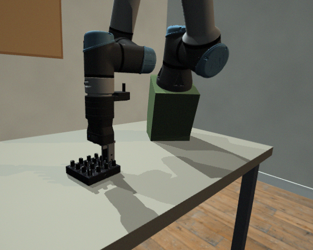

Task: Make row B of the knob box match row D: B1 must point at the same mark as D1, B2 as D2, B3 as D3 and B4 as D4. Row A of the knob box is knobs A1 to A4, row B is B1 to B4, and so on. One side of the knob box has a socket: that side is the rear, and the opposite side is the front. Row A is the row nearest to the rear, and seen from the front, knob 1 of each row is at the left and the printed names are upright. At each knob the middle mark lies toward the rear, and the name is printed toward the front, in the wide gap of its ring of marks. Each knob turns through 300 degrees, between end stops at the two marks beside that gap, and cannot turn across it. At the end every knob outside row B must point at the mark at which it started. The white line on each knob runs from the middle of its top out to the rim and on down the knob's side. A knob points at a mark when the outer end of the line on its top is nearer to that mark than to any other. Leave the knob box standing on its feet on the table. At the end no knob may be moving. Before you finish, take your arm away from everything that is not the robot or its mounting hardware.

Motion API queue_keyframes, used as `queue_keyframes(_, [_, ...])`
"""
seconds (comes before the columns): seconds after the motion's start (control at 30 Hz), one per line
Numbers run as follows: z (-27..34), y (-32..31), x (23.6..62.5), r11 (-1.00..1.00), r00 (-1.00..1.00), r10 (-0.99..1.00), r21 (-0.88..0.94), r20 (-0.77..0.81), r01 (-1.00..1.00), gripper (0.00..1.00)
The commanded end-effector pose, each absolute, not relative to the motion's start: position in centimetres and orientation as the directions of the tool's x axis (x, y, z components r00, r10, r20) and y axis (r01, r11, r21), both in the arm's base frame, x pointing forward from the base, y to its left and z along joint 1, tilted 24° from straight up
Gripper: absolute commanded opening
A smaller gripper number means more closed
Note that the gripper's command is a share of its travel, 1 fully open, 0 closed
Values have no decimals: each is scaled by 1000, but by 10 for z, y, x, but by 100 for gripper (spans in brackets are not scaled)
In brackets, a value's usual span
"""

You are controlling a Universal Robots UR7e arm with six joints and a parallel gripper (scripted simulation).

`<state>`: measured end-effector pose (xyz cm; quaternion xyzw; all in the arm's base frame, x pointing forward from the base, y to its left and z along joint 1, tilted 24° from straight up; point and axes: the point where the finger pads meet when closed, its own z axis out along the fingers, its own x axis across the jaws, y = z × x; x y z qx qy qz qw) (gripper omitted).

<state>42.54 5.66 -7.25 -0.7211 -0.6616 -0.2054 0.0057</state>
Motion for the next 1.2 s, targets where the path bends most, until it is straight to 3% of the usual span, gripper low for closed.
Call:
queue_keyframes(0.0, [-72,56,428,-124,39,953,268,302,956,46])
queue_keyframes(0.87, [-72,56,428,-124,39,953,268,302,956,46])
queue_keyframes(0.9, [-72,56,428,-124,39,953,268,302,956,30])
queue_keyframes(1.17, [-72,56,428,-124,39,953,268,302,956,30])
